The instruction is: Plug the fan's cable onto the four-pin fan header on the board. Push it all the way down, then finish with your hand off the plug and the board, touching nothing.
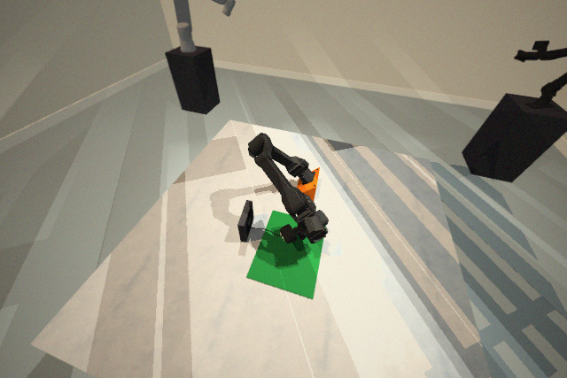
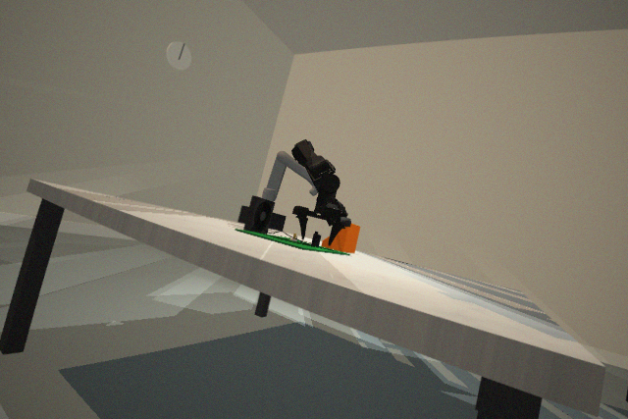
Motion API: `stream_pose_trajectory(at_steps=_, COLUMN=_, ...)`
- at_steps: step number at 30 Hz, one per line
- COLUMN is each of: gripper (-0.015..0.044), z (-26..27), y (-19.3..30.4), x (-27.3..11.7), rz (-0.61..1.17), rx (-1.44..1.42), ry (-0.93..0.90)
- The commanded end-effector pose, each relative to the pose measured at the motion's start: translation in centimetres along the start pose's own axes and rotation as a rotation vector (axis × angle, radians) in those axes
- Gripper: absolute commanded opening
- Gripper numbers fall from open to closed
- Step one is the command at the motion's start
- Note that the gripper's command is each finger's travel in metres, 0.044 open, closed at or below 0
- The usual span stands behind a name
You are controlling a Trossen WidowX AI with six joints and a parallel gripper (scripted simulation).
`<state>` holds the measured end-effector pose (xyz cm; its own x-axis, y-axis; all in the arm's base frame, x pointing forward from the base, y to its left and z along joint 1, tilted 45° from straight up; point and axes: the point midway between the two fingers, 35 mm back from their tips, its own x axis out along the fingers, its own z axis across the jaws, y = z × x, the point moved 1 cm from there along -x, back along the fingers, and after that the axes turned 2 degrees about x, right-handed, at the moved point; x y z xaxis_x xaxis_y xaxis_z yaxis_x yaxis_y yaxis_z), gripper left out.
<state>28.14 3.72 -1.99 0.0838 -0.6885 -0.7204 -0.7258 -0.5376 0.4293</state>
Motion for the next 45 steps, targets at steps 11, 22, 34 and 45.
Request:
stream_pose_trajectory(at_steps=11, gripper=0.0099, z=0.0, y=0.0, x=0.0, rz=0.000, rx=0.000, ry=0.000)
stream_pose_trajectory(at_steps=22, gripper=0.0000, z=0.0, y=-0.1, x=-3.9, rz=0.003, rx=-0.007, ry=0.000)
stream_pose_trajectory(at_steps=34, gripper=0.0000, z=-5.8, y=3.7, x=-4.9, rz=0.005, rx=-0.045, ry=0.002)
stream_pose_trajectory(at_steps=45, gripper=0.0000, z=-6.5, y=4.4, x=-4.8, rz=0.007, rx=-0.050, ry=0.004)
